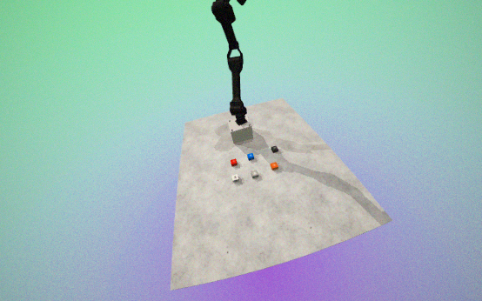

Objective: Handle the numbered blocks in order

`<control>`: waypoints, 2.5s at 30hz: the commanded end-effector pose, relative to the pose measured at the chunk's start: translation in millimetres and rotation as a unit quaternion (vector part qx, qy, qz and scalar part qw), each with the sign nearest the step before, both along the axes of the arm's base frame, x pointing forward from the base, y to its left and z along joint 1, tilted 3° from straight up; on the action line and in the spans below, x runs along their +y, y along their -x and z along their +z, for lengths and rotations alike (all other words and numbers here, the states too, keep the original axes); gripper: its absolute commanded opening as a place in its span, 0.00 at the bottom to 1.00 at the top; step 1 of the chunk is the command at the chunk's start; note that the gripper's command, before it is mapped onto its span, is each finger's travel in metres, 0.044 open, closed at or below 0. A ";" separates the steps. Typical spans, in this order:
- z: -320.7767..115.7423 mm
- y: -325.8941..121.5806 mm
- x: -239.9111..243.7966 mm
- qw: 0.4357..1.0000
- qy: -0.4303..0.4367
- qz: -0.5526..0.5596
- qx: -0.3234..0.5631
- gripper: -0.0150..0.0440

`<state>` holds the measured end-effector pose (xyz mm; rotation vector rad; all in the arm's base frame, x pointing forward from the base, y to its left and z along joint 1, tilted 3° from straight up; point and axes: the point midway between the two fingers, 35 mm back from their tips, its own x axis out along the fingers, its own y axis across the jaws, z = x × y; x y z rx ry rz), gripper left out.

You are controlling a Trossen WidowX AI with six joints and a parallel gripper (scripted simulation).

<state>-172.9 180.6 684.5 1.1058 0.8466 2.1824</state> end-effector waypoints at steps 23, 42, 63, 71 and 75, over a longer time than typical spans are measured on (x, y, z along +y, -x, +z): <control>71.8 -269.6 -220.4 0.787 -0.271 0.245 0.497 0.93; -83.8 -468.1 -379.8 0.400 -0.525 0.443 0.607 0.93; -407.6 -527.4 -435.8 -0.088 -0.771 0.509 0.372 0.93; -530.1 -482.5 -408.1 -0.247 -0.837 0.452 0.186 0.93; -580.8 -444.6 -383.3 -0.312 -0.859 0.398 0.075 0.93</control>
